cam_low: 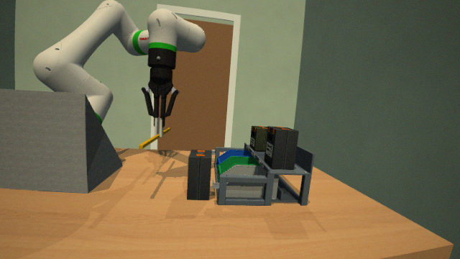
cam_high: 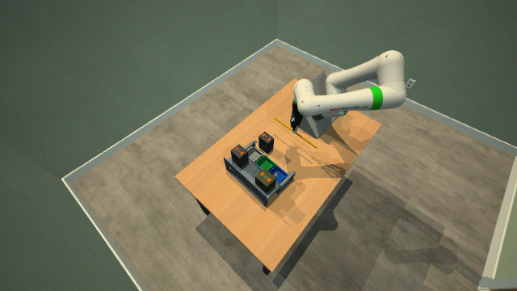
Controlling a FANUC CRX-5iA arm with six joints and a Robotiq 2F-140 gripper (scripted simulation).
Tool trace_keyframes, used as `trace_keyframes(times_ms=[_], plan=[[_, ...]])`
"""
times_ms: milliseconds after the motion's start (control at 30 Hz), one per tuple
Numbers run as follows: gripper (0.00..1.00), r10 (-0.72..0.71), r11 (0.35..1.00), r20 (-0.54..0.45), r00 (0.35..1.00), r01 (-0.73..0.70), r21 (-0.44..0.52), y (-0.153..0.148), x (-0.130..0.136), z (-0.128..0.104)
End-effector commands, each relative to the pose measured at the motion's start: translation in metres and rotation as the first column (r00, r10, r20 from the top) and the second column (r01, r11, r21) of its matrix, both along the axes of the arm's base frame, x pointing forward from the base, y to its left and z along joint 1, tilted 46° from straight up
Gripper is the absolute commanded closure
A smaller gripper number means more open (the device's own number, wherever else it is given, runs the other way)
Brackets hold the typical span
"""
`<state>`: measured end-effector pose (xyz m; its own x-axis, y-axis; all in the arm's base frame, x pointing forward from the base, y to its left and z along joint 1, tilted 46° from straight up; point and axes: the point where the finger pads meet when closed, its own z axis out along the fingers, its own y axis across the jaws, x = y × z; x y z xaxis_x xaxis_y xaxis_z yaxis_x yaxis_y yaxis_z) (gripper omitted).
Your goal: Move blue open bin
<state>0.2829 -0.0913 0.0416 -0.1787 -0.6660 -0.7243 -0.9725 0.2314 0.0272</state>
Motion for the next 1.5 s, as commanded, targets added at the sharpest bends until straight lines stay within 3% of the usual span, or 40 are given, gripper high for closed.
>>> trace_keyframes(times_ms=[0,667,833,1233,1467], plan=[[1.00,0.000,1.000,0.000,1.000,0.000,0.000,0.000,0.000,0.000],[1.00,0.000,1.000,0.000,1.000,0.000,0.000,-0.001,0.002,0.000],[1.00,0.000,1.000,0.000,1.000,0.000,0.000,0.013,0.005,-0.014],[1.00,0.000,1.000,0.000,1.000,0.000,0.000,0.013,0.005,-0.014],[1.00,0.000,1.000,0.000,1.000,0.000,0.000,0.028,0.008,-0.028]])
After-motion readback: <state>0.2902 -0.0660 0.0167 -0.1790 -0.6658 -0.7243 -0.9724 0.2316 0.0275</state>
